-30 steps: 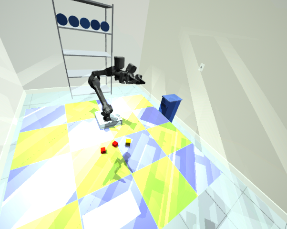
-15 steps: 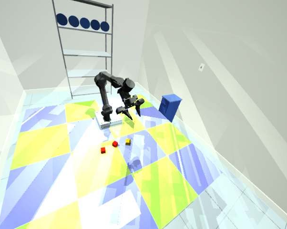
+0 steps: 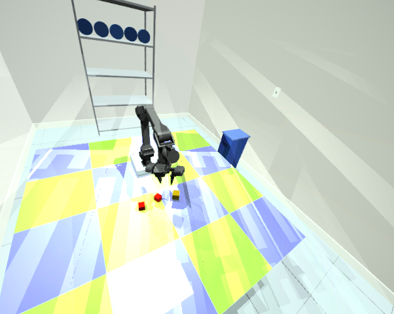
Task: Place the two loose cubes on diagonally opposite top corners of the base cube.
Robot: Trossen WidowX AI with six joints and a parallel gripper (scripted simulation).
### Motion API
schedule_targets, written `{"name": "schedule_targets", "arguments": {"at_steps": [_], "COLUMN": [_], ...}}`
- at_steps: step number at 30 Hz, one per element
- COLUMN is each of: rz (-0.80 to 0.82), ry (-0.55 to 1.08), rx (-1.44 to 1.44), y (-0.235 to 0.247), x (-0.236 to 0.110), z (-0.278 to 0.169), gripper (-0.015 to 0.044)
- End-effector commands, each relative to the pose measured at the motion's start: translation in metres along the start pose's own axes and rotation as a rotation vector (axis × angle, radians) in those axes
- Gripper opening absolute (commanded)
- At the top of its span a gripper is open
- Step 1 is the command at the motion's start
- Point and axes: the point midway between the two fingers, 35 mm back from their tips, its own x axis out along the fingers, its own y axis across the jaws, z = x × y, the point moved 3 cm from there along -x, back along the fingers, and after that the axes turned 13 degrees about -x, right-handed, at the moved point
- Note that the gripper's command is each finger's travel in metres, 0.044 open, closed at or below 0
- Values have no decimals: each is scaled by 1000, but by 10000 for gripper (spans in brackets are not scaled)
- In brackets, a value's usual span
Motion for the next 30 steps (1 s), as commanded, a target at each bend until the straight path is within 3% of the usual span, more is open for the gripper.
{"name": "schedule_targets", "arguments": {"at_steps": [1,4,12,19,30], "rz": [-112,-184,-189,-189,-189], "ry": [144,220,225,225,225], "rx": [189,299,307,307,307], "y": [-25,-39,-40,-48,-52], "x": [23,33,35,88,107], "z": [-14,-22,-23,-36,-42], "gripper": [265,265,265,265,265]}}
